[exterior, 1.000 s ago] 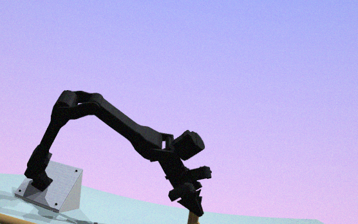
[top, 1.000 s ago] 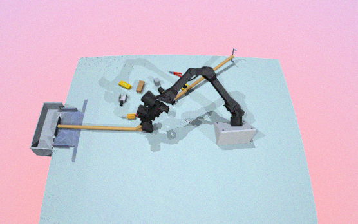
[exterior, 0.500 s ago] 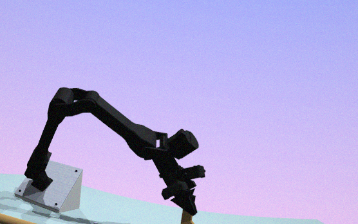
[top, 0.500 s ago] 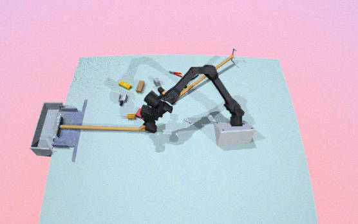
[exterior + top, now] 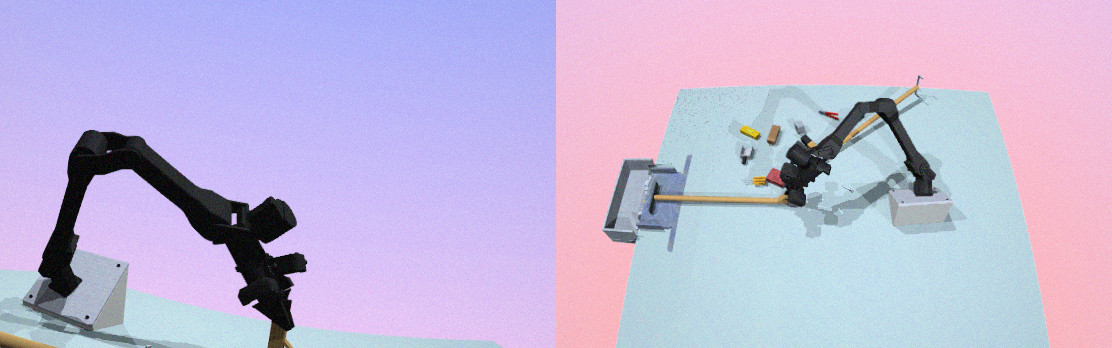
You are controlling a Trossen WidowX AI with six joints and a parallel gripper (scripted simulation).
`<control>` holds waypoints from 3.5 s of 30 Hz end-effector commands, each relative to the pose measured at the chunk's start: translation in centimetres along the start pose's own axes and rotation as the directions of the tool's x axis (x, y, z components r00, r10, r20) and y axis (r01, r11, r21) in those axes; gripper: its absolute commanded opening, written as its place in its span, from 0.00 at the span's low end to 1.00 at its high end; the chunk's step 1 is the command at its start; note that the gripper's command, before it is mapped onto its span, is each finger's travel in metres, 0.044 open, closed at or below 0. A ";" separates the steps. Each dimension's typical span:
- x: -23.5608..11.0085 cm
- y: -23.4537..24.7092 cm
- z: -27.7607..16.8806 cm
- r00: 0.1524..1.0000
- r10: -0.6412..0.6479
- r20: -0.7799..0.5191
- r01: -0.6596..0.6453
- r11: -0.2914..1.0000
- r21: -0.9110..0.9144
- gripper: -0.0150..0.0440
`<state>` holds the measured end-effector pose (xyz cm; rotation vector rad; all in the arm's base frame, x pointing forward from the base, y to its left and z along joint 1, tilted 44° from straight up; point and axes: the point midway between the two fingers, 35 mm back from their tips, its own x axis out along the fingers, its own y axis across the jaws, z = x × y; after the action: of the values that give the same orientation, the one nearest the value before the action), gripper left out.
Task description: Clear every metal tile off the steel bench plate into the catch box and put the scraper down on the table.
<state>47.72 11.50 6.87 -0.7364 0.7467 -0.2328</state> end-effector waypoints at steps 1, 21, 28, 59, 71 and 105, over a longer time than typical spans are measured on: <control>-1.0 0.2 -0.1 1.000 0.002 0.015 -0.002 1.000 0.006 0.25; -3.2 0.2 -2.3 1.000 0.004 0.015 -0.004 1.000 0.006 0.25; -3.9 0.2 -3.1 1.000 0.004 0.016 -0.004 1.000 0.006 0.25; -6.8 0.1 -7.2 1.000 0.005 0.019 -0.005 1.000 0.005 0.25; -7.8 0.0 -8.9 1.000 0.005 0.021 -0.005 1.000 0.004 0.25; -9.3 -0.3 -12.4 1.000 0.005 0.017 -0.005 1.000 -0.004 0.25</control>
<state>32.47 8.85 5.82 -0.7399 0.7344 -0.2202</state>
